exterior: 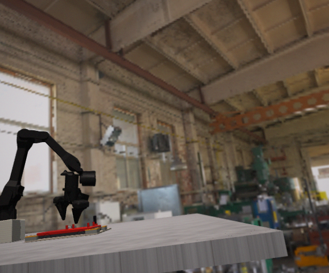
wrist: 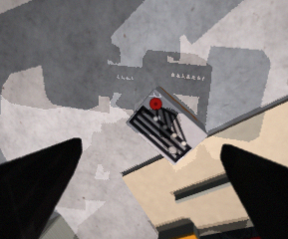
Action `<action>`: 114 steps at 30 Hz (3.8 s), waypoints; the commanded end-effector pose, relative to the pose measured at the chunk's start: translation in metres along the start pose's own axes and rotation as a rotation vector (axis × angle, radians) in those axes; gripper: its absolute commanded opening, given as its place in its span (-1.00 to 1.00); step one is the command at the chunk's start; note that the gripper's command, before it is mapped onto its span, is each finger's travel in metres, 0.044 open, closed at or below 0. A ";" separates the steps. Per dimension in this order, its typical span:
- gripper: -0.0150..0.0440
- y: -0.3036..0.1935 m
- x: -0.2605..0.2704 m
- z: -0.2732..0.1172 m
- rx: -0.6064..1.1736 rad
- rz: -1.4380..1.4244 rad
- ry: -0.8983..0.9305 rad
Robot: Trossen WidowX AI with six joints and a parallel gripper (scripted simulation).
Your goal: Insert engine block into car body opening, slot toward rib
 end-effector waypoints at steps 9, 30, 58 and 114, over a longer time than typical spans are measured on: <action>1.00 0.002 0.006 -0.004 0.040 -0.392 -0.089; 1.00 0.007 0.013 -0.011 0.129 -0.928 -0.197; 1.00 0.009 0.004 0.029 0.129 -0.928 -0.197; -0.49 0.018 0.018 -0.055 0.124 -0.919 -0.214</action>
Point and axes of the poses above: the point midway between the two fingers, 35 mm back from their tips, its own z axis out along the fingers, its own x axis across the jaws, y = z × x, the point moved 3 cm from there along -z, back along the fingers, and after that the axes turned 8 degrees about z, right-handed, at the moved point
